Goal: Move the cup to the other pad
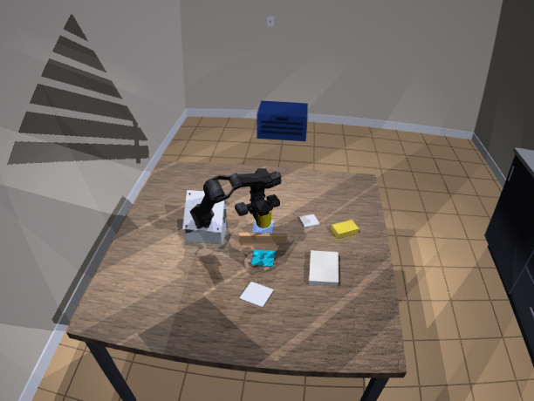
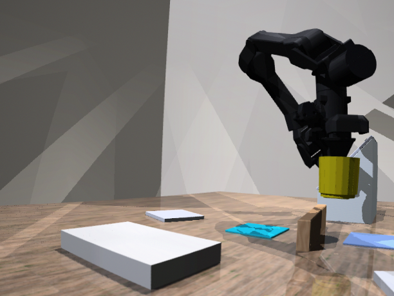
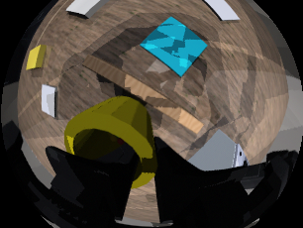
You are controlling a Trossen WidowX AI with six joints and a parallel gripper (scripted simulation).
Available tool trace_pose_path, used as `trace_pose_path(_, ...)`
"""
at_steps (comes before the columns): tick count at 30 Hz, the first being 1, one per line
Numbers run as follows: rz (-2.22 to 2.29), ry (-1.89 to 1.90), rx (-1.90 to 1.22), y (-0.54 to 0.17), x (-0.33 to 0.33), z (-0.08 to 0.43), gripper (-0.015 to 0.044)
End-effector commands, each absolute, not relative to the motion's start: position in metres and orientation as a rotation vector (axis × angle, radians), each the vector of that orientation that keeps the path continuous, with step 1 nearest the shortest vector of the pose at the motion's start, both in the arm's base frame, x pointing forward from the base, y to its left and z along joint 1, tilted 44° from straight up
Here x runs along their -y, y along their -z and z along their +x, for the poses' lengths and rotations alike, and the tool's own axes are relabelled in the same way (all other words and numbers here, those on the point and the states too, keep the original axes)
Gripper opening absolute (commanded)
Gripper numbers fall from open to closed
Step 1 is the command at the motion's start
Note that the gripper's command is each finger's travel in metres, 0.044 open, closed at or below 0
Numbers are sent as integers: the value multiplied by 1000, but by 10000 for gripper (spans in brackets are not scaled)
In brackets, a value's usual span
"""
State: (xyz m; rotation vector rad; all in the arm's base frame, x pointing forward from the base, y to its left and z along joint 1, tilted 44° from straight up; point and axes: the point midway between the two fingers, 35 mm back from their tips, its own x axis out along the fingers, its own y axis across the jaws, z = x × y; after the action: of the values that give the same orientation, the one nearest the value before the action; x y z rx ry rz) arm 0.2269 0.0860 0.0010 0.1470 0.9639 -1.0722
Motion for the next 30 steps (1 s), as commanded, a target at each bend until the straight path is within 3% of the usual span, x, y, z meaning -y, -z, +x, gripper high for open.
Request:
trace_pose_path(1,143,1068,-962,-9,-79,228,0)
trace_pose_path(30,141,1070,-960,-59,-31,246,0)
